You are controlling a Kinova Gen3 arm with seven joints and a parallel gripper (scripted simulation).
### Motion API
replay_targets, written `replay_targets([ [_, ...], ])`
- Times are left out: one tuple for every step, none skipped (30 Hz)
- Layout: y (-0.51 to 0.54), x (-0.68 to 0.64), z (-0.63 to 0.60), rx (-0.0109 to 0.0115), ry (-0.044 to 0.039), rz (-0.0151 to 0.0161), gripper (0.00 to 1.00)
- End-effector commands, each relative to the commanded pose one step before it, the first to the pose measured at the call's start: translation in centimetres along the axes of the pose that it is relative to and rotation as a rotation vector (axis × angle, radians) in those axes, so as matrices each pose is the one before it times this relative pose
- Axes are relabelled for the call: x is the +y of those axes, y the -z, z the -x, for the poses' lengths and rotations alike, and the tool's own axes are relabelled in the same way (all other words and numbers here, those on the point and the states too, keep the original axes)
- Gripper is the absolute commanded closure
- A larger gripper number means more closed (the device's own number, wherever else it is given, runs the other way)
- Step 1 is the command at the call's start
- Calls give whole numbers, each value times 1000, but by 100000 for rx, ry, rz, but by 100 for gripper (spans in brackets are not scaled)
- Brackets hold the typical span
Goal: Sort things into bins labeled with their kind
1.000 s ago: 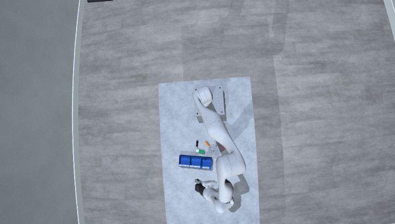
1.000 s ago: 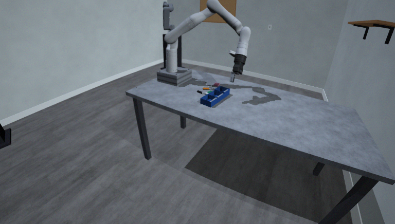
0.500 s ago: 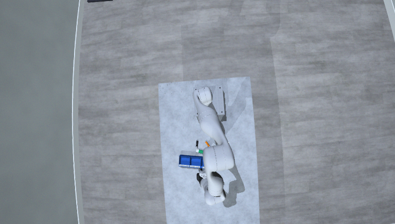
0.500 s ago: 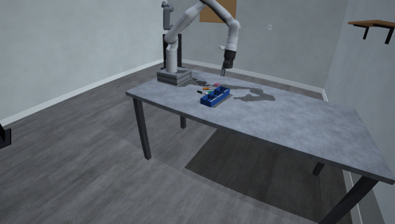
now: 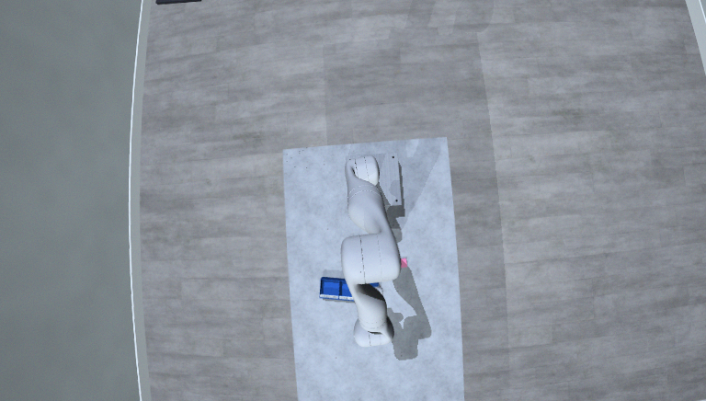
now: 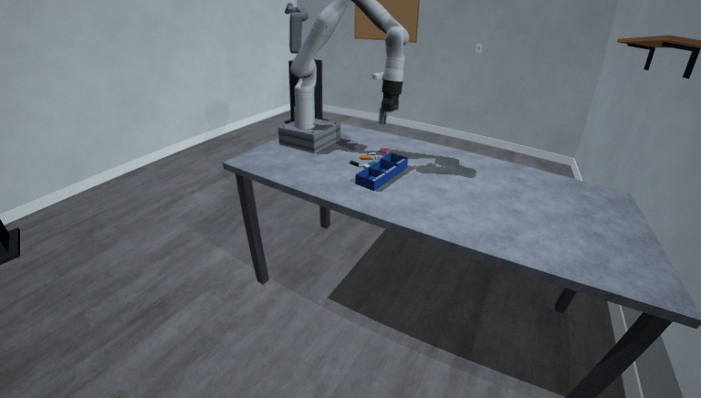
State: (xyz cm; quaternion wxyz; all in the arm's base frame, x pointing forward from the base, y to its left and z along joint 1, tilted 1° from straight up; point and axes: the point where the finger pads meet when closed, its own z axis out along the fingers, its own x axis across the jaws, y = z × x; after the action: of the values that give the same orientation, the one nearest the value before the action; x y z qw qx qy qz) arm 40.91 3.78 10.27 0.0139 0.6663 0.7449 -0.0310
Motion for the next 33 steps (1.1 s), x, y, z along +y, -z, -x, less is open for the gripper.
replay_targets([
  [1509, -1965, -378, 3442, 51, 2049, 69],
  [1, 0, 1, 1, 0, 0, 69],
  [241, -733, -306, 4266, 2478, 369, 69],
  [222, -730, -333, 1033, 601, 82, 69],
  [217, -730, -338, 1, 1, -9, 69],
  [213, -717, -333, 1, 1, -9, 69],
  [1, 0, 1, 1, 0, 0, 69],
  [0, 0, 0, 0, 0, 0, 69],
  [0, 0, 0, 0, 0, 0, 69],
  [19, -173, 119, -111, -281, -519, 69],
  [1, -6, -2, 0, -65, -19, 69],
  [1, 26, -25, 12, -98, 37, 69],
  [36, 92, -54, 24, 80, 168, 69],
  [14, 33, -25, -5, 43, 60, 69],
  [1, 0, 2, -30, -3, 0, 69],
  [-82, -31, 161, -495, -76, -289, 69],
  [0, 0, 0, 0, 0, 0, 69],
  [0, 0, 0, 0, 0, 0, 69],
  [0, 0, 0, 0, 0, 0, 69],
  [0, 0, 0, 0, 0, 0, 69],
  [0, 0, 0, 0, 0, 0, 69],
  [-483, 679, 774, -347, 6280, 695, 69],
  [-441, 282, 651, -3, 5006, 0, 69],
  [-441, 249, 663, 3, 5001, 1, 69],
  [0, 0, 0, 0, 0, 0, 69],
  [0, 0, 0, 0, 0, 0, 69],
  [-444, 248, 483, 539, 4444, 114, 69],
  [-434, 144, 877, -529, 5558, -138, 69],
  [-441, 147, 693, 2, 5000, 3, 69],
  [-441, 112, 699, 2, 5000, 3, 69],
  [-441, 77, 704, 2, 4999, 4, 69],
  [-441, 42, 707, -34, 4574, 17, 69],
  [-437, 18, 712, -110, 3922, 32, 69],
])
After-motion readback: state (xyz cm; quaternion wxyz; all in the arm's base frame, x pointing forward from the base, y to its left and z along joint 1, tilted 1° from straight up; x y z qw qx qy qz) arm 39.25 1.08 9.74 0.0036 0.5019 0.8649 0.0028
